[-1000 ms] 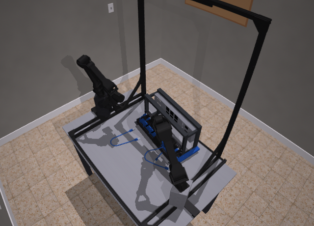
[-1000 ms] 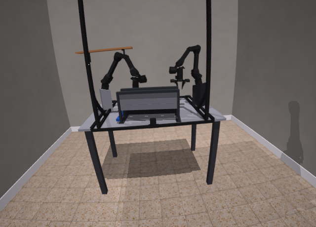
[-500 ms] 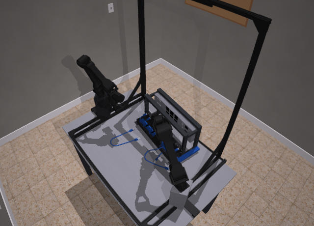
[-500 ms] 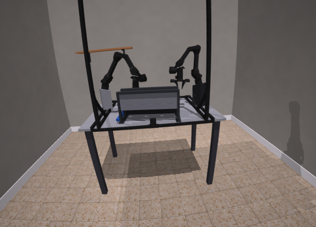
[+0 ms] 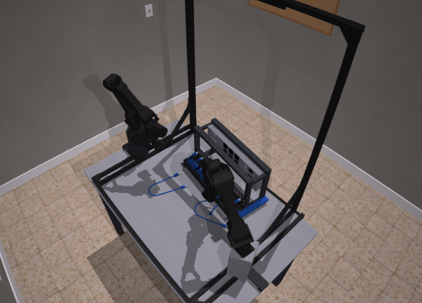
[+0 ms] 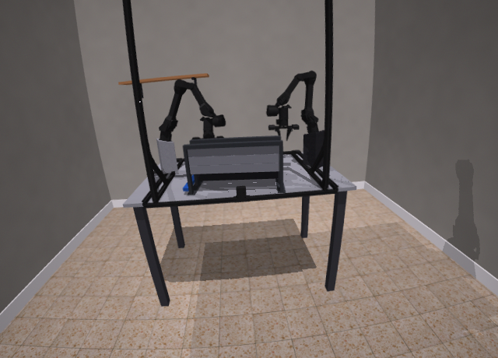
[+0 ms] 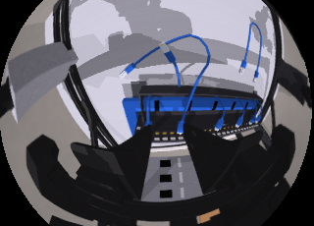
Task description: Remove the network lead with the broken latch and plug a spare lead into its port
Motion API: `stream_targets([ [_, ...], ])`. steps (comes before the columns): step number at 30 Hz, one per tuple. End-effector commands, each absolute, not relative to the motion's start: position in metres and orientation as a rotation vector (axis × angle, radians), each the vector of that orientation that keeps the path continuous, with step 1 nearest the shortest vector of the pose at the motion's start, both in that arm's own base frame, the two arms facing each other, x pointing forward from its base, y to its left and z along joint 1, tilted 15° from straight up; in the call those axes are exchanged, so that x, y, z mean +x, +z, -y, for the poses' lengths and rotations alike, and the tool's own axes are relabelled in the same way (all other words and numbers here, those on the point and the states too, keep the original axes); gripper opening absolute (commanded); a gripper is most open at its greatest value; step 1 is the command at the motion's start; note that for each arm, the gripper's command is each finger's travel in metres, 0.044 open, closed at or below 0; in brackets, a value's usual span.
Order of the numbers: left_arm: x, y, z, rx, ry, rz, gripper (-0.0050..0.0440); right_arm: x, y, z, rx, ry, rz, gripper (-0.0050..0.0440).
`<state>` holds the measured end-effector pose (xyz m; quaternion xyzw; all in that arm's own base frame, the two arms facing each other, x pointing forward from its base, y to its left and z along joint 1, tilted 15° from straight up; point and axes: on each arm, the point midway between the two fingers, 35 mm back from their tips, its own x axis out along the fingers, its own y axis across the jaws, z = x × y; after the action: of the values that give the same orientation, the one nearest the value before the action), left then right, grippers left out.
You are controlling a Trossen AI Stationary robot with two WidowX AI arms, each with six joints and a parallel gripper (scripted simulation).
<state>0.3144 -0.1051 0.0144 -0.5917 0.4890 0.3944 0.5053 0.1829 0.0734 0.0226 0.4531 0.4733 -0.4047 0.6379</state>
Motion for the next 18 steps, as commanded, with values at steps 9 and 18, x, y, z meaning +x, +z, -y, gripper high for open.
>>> stream_targets([
  [9, 0.272, 0.022, 0.063, -1.363, 1.005, -1.105, 0.0176, 0.183, 0.023, -0.073, 1.034, -0.924, -1.080, 0.0176],
  [18, 0.272, 0.022, 0.063, -1.363, 1.005, -1.105, 0.0176, 0.183, 0.023, -0.073, 1.034, -0.924, -1.080, 0.0176],
])
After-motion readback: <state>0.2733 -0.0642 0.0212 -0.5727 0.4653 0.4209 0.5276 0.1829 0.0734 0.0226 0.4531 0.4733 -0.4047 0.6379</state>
